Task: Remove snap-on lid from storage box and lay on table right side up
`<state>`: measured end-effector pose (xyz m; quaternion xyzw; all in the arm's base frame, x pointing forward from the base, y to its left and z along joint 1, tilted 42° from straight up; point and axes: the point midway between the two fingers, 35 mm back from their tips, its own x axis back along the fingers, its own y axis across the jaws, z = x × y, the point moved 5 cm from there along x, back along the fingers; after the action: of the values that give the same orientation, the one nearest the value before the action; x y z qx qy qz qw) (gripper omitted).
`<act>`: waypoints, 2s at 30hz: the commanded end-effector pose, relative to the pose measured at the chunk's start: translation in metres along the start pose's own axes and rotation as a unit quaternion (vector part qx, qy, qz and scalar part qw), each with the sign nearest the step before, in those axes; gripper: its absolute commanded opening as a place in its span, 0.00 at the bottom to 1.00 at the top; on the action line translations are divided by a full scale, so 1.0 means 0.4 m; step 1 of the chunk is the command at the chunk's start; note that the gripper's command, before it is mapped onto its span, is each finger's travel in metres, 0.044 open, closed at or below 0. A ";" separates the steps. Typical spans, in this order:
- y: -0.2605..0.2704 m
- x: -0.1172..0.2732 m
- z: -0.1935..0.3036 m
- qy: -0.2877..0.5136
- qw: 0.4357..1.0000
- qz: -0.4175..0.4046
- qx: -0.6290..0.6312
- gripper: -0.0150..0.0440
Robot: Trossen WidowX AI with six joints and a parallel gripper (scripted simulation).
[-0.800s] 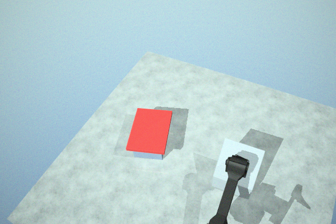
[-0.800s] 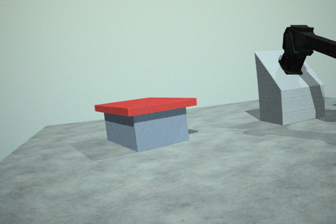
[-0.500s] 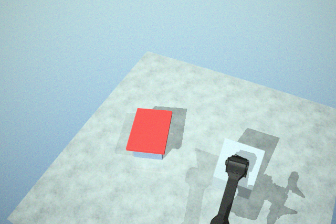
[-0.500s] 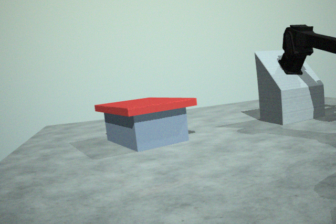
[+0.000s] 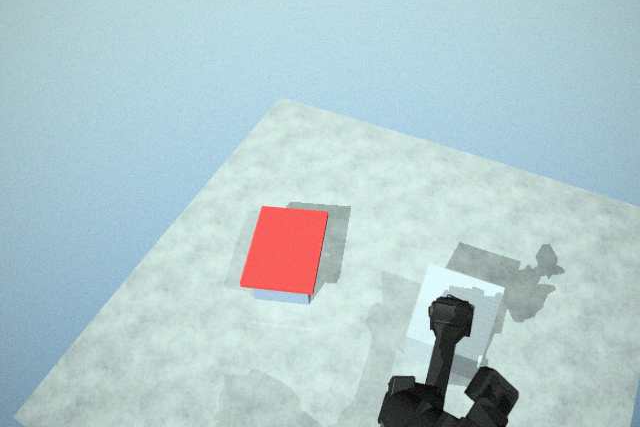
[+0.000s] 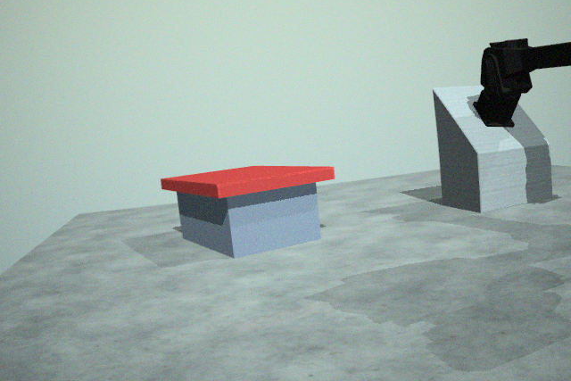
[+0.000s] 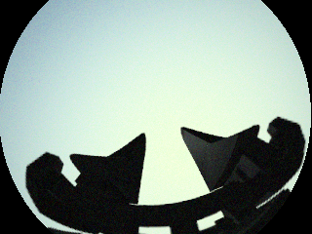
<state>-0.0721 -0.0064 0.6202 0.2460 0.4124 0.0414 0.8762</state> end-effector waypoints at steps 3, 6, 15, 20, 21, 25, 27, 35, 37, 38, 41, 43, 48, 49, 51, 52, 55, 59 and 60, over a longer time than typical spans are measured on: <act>-0.169 0.018 0.147 0.124 0.990 0.043 0.047 0.65; -0.244 0.042 0.210 0.181 0.979 0.064 0.063 0.65; -0.436 0.162 0.361 0.332 0.930 0.137 0.081 0.65; -0.515 0.238 0.419 0.400 0.897 0.168 0.085 0.65; -0.537 0.263 0.434 0.420 0.886 0.178 0.085 0.65; -0.615 0.371 0.486 0.494 0.838 0.215 0.083 0.65; -0.634 0.401 0.497 0.513 0.824 0.225 0.082 0.65; -0.759 0.625 0.540 0.638 0.712 0.284 0.077 0.65; -0.774 0.659 0.541 0.655 0.693 0.292 0.075 0.65; -0.782 0.676 0.542 0.663 0.684 0.296 0.074 0.65; -0.824 0.775 0.540 0.708 0.628 0.317 0.064 0.65; -0.850 0.844 0.532 0.737 0.586 0.332 0.055 0.65; -0.885 0.959 0.508 0.778 0.514 0.358 0.037 0.65; -0.892 0.988 0.500 0.788 0.495 0.365 0.032 0.65; -0.908 1.058 0.476 0.809 0.447 0.382 0.018 0.65; -0.914 1.093 0.463 0.818 0.423 0.391 0.011 0.65; -0.926 1.184 0.419 0.838 0.353 0.415 -0.012 0.65; -0.931 1.262 0.372 0.851 0.290 0.437 -0.034 0.65; -0.932 1.294 0.350 0.854 0.262 0.447 -0.043 0.65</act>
<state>0.3175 -0.2643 0.1979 0.2067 0.7722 0.5976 -0.0629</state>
